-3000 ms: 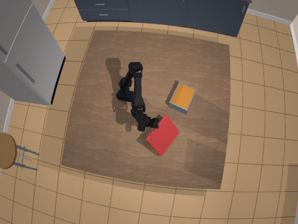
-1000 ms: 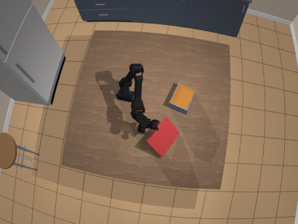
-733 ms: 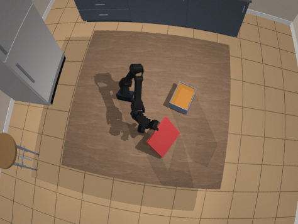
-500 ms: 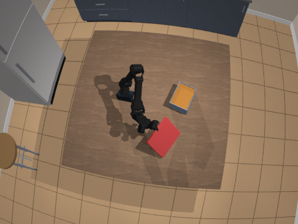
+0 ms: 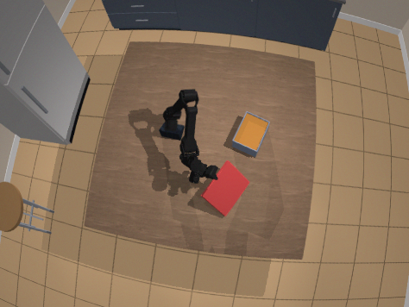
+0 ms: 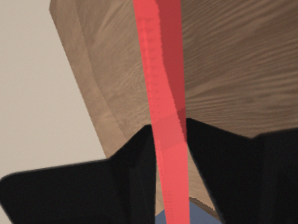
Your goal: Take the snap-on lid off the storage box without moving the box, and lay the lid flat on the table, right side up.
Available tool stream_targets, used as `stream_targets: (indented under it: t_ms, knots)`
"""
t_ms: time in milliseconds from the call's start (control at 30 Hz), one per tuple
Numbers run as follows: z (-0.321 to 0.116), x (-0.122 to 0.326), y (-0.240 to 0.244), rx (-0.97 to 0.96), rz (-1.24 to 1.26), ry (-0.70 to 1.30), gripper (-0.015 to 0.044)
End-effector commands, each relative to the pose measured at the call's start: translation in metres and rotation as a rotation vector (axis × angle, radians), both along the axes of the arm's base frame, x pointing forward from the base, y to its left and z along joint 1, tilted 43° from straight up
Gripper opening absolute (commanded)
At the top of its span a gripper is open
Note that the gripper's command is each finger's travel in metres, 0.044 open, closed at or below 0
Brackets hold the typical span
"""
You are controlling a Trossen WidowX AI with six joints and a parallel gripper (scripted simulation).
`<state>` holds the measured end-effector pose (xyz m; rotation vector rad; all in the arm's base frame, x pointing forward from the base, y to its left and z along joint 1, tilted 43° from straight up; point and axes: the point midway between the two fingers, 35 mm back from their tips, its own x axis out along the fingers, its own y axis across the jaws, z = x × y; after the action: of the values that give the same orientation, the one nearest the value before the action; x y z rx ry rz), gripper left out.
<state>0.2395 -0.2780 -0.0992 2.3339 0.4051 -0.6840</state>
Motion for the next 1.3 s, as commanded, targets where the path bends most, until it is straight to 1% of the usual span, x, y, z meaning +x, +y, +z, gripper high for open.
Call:
stream_targets:
  t_ms: [0, 1267]
  knots:
    - [-0.010, 0.005, 0.016, 0.026, 0.029, 0.015, 0.0000]
    - [-0.033, 0.009, 0.037, 0.027, 0.029, 0.014, 0.0000]
